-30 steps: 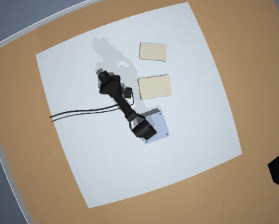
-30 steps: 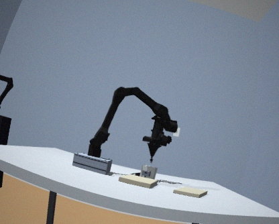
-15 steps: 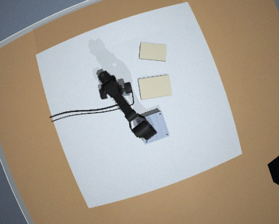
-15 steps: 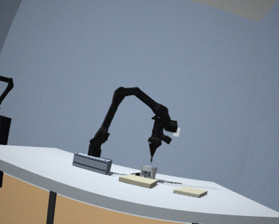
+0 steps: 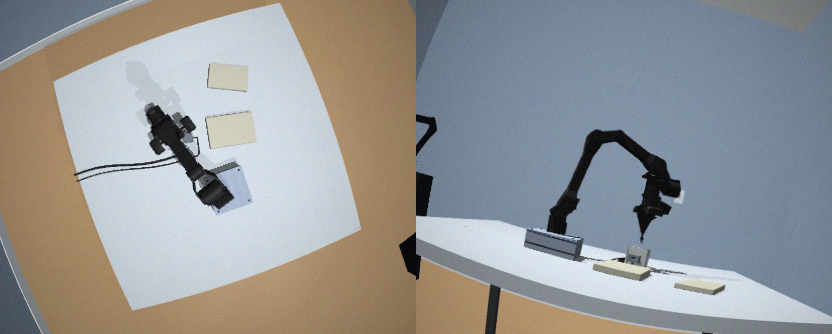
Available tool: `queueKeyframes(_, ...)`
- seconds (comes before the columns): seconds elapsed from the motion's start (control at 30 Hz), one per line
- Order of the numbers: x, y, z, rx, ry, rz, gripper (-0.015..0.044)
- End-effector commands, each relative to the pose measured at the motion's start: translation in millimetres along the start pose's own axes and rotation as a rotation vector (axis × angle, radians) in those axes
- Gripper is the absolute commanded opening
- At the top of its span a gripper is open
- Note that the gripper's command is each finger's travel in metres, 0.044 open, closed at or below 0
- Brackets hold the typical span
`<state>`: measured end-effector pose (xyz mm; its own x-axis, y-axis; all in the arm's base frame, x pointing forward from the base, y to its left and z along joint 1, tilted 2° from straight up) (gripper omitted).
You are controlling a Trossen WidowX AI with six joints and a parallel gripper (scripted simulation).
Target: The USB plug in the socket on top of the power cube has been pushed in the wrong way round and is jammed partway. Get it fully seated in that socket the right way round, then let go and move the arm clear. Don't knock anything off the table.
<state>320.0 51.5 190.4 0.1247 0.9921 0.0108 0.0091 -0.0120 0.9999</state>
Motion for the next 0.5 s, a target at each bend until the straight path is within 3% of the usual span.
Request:
queueKeyframes(0.0, 0.0, 0.0, 0.0, 0.0, 0.103, 0.0, 0.0)
queueKeyframes(0.47, 0.0, 0.0, 0.0, 0.0, 0.469, 0.0, 0.0)
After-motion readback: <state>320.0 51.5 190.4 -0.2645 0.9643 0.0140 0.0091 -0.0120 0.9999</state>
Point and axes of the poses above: the point midway between the two fingers, 35 mm back from their tips, its own y axis back along the fingers, its own x axis across the jaws, z = x × y, the point moved 9 cm from there along y, back along the fingers, and after that the axes turned 14 degrees about -y, right-handed, at the moved point
